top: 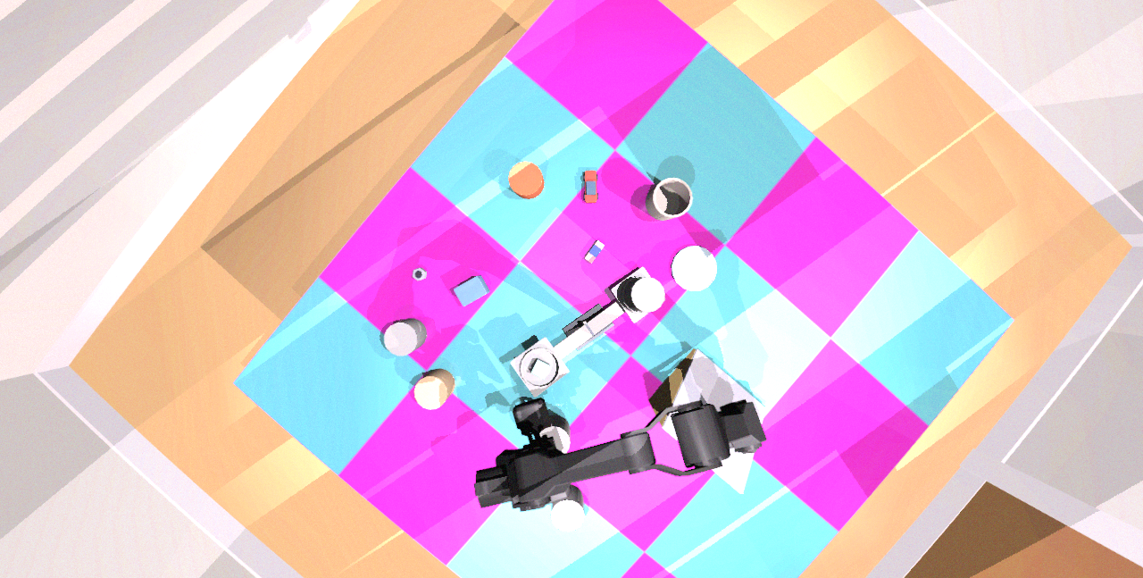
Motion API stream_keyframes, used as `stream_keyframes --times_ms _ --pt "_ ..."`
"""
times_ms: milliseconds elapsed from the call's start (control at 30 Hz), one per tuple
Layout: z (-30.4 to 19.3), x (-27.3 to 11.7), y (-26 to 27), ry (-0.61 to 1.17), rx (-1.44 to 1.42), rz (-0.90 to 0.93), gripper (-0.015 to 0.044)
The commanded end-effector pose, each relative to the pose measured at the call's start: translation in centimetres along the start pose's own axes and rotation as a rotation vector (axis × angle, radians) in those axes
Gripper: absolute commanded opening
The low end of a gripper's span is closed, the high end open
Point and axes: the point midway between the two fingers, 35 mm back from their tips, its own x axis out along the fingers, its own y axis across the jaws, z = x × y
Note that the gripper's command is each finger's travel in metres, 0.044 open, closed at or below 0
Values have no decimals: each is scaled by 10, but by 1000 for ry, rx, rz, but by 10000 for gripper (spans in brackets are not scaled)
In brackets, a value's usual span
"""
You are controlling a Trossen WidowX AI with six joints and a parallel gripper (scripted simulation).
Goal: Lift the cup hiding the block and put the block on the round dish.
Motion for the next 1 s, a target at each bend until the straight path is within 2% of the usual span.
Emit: stream_keyframes --times_ms 0,967 --pt "2 -7 -10 -11 138 -8 260" --pt "-6 -30 -65 -5 1146 -36 260"
